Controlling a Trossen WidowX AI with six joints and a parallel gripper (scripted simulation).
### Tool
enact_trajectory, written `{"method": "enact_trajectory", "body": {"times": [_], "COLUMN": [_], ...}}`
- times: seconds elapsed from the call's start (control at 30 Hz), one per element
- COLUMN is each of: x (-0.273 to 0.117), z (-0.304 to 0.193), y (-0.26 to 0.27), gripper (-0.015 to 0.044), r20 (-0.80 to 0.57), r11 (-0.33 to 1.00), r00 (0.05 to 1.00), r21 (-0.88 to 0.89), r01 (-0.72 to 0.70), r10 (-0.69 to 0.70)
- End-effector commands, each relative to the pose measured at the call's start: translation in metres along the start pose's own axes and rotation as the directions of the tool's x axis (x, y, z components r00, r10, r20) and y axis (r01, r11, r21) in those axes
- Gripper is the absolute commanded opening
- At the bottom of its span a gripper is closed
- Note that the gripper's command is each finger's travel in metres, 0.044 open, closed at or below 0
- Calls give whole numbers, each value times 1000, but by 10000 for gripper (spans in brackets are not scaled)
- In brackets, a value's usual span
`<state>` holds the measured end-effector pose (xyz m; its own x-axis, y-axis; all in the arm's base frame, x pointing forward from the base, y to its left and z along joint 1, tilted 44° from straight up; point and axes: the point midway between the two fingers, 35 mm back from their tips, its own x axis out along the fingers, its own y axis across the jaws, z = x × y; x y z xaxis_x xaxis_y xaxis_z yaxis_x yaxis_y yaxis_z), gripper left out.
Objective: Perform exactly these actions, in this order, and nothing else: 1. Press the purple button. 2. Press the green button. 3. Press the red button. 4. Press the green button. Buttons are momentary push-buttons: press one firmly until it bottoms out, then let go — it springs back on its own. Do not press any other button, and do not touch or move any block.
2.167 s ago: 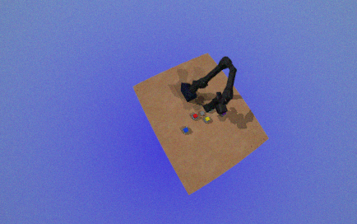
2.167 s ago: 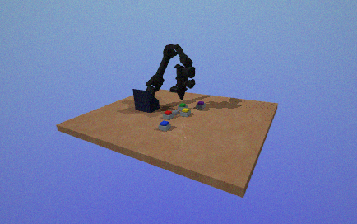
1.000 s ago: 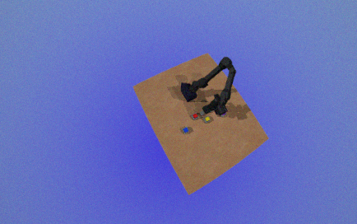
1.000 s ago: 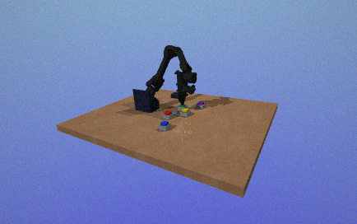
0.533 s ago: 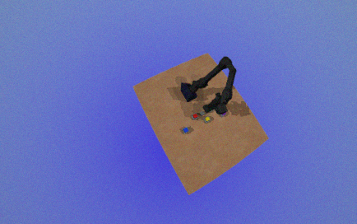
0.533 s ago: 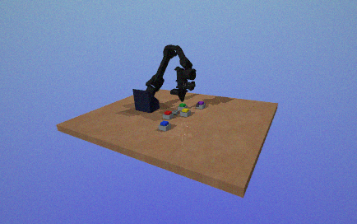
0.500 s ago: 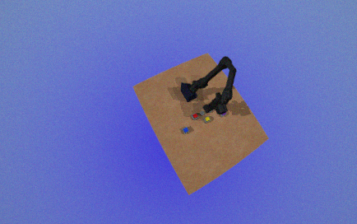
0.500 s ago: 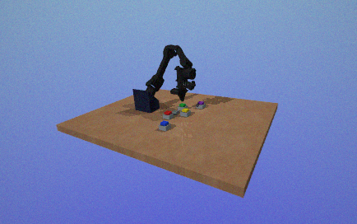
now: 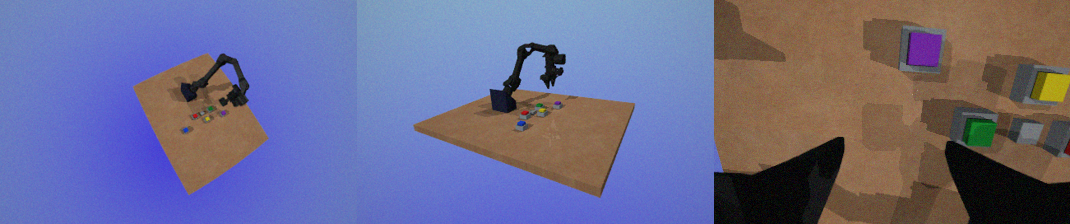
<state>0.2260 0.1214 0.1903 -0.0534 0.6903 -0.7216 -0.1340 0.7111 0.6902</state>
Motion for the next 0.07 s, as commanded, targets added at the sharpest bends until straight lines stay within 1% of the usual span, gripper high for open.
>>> {"method": "enact_trajectory", "body": {"times": [0.0, 0.03], "x": [-3, -3], "z": [-2, -2], "y": [8, 8], "gripper": [400, 400], "r20": [-12, -12], "r11": [1000, 1000], "r00": [1000, 1000], "r21": [16, 16], "r01": [-4, -4], "r10": [4, 4]}}
